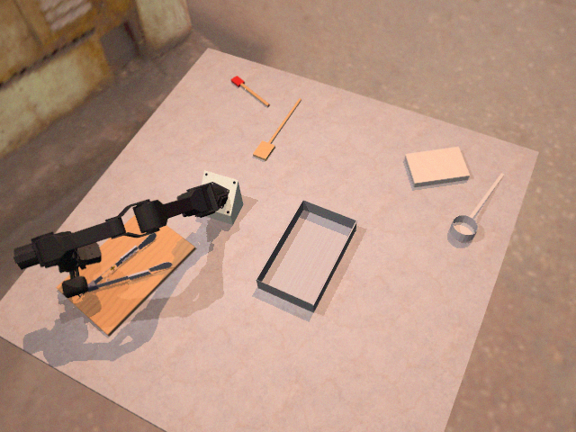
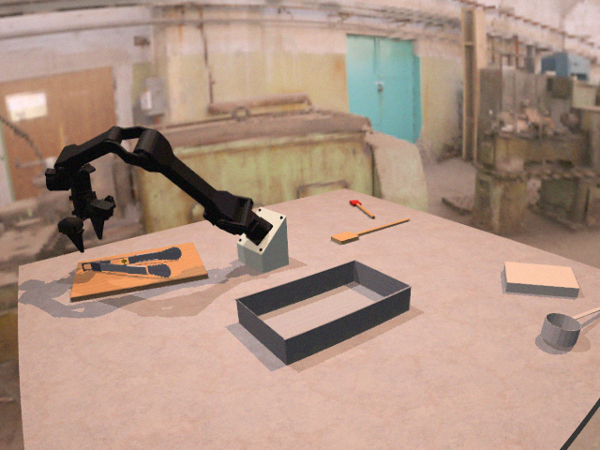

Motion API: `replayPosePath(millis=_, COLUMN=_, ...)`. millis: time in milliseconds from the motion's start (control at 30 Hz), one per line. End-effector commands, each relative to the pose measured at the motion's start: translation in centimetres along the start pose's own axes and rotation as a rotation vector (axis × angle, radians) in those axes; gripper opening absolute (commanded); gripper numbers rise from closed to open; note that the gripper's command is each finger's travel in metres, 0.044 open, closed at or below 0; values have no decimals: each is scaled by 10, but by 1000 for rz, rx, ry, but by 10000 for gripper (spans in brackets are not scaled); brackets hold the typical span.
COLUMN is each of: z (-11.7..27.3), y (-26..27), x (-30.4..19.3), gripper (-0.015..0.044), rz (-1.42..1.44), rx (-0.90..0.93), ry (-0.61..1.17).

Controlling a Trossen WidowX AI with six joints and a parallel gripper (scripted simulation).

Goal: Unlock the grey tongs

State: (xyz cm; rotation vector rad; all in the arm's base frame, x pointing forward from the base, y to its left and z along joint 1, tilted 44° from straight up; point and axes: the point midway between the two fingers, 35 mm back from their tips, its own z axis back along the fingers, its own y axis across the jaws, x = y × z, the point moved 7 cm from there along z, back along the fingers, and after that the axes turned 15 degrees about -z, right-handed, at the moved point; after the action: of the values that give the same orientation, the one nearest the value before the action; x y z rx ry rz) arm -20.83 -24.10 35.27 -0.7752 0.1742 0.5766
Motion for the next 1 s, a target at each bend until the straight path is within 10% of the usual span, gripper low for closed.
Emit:
replayPosePath(millis=0, z=6, y=-5, x=-21, gripper=440, rz=-8, rx=18, ry=1)
replayPosePath(millis=967, z=64, y=-15, x=-49, gripper=440, rz=-52, rx=34, ry=76)
